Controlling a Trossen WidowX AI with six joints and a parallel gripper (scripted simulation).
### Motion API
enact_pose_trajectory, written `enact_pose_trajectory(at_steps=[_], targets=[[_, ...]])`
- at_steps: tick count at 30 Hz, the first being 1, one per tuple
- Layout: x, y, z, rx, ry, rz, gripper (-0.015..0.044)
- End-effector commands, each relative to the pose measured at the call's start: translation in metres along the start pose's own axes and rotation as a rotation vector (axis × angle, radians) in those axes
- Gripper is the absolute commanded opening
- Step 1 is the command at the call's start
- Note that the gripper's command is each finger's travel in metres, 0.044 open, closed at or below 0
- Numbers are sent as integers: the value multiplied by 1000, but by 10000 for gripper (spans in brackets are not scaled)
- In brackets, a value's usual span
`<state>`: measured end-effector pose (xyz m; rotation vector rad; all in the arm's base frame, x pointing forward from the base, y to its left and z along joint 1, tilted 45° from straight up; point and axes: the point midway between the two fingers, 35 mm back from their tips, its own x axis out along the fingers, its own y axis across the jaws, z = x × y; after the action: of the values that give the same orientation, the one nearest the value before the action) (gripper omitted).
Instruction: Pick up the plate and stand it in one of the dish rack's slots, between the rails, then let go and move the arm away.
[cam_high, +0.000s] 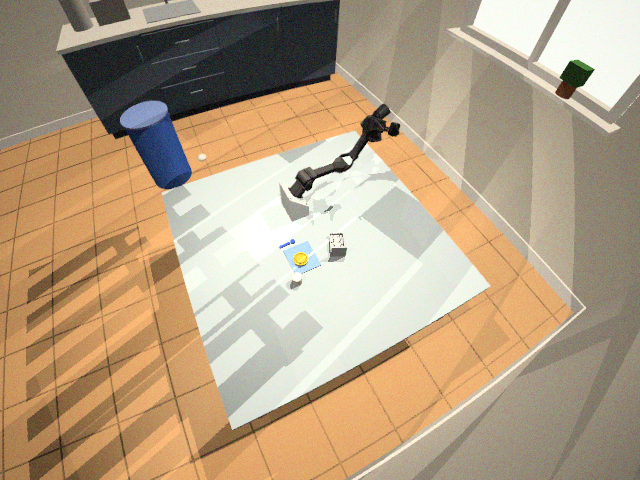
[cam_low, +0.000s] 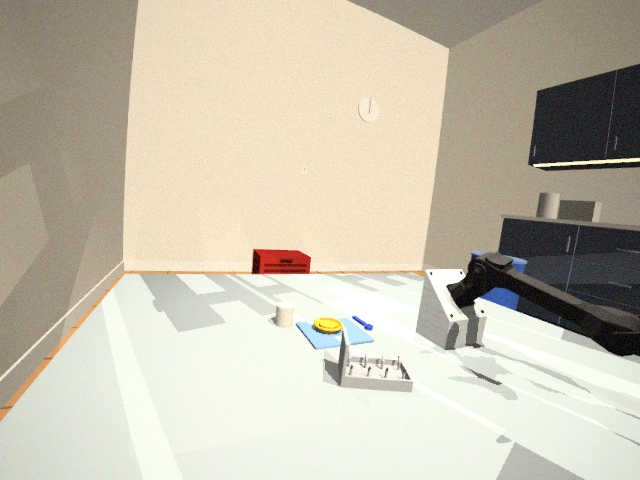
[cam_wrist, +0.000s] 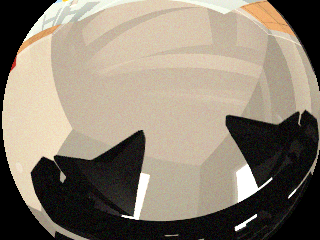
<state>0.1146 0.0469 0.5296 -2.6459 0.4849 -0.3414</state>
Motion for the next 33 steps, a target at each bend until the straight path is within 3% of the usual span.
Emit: enact_pose_trajectory(at_steps=[1, 20, 33], targets=[[0, 0, 0, 2, -1, 0, 400], [65, 107, -8, 489, -169, 162, 400], [91, 142, -2, 661, -225, 231, 400]])
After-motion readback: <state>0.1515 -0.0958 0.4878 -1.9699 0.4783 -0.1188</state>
